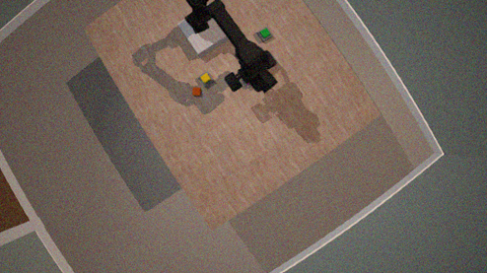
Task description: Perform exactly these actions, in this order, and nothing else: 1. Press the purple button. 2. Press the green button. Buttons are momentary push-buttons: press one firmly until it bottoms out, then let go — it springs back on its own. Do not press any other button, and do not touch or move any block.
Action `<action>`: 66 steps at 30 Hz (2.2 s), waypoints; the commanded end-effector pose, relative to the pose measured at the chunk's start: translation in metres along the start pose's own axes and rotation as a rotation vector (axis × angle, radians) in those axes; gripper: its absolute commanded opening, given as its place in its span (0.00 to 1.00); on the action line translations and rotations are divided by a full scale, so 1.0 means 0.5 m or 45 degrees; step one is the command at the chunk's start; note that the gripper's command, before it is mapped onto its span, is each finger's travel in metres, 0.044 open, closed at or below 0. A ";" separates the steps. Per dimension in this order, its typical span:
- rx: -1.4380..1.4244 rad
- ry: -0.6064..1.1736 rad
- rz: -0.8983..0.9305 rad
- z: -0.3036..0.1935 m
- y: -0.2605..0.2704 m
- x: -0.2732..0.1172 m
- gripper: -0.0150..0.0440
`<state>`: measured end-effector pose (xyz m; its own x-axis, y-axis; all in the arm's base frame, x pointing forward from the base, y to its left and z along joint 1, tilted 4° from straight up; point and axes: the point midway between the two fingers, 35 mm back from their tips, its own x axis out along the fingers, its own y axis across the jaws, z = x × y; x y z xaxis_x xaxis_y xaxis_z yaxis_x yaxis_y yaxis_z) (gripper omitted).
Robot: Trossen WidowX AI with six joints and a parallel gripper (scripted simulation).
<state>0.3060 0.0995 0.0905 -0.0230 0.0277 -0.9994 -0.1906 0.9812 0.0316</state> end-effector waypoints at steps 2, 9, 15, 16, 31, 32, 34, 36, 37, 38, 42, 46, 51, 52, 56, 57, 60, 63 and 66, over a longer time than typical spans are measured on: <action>-0.002 0.013 0.004 -0.017 0.043 -0.004 0.29; 0.017 0.007 0.019 -0.120 0.219 -0.012 0.29; -0.001 0.029 0.027 -0.249 0.331 -0.010 0.29; -0.005 0.032 0.026 -0.262 0.339 -0.010 0.29; -0.006 0.034 0.026 -0.270 0.344 0.119 0.29; -0.006 0.034 0.026 -0.269 0.344 0.122 0.29; -0.006 0.034 0.026 -0.269 0.344 0.128 0.29; -0.006 0.034 0.026 -0.270 0.345 0.135 0.29; -0.006 0.034 0.026 -0.270 0.345 0.138 0.29; -0.006 0.034 0.026 -0.270 0.345 0.141 0.29; -0.006 0.034 0.026 -0.270 0.345 0.154 0.29; -0.006 0.034 0.026 -0.271 0.345 0.167 0.29; -0.006 0.034 0.026 -0.272 0.345 0.182 0.29; -0.006 0.034 0.026 -0.272 0.345 0.183 0.29; -0.006 0.034 0.026 -0.272 0.345 0.184 0.29; -0.006 0.034 0.026 -0.272 0.345 0.184 0.29; -0.006 0.034 0.026 -0.272 0.345 0.184 0.29; -0.006 0.034 0.026 -0.272 0.345 0.184 0.29; -0.006 0.034 0.026 -0.272 0.345 0.184 0.29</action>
<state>0.1387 0.2467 0.0078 -0.0502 0.0475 -0.9976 -0.2002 0.9781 0.0566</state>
